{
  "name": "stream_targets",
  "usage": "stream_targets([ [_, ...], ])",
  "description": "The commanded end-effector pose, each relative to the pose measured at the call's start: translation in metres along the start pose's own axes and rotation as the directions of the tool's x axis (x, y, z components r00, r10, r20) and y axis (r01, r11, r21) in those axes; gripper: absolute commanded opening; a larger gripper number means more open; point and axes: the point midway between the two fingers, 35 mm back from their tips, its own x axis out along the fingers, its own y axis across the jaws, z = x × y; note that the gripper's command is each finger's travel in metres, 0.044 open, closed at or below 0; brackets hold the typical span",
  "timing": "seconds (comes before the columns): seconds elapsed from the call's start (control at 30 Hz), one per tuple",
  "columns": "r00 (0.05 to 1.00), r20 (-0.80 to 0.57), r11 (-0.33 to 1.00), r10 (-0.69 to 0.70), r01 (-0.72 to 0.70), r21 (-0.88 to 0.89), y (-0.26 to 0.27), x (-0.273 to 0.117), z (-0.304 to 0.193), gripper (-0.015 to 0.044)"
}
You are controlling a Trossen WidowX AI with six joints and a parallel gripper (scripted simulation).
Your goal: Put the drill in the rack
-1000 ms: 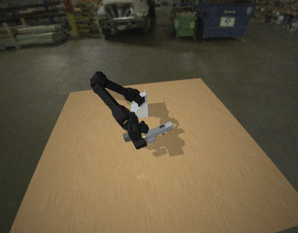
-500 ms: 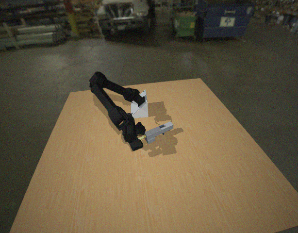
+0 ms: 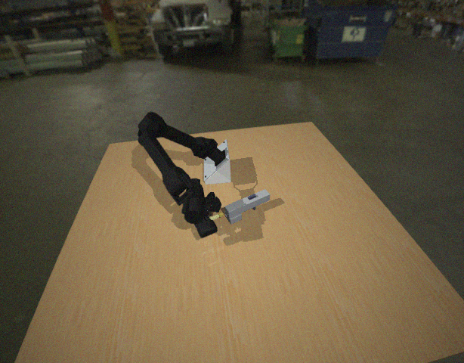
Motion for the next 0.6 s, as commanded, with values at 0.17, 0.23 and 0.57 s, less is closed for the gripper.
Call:
stream_targets([
  [0.17,1.000,-0.006,1.000,-0.006,0.006,0.003,-0.0020,-0.0020,-0.0157,0.0000],
  [0.23,1.000,-0.006,1.000,-0.006,0.006,0.002,-0.0012,-0.0024,-0.0135,0.0000],
  [0.57,1.000,-0.006,1.000,-0.006,0.006,0.002,0.0008,-0.0058,-0.0123,0.0000],
])
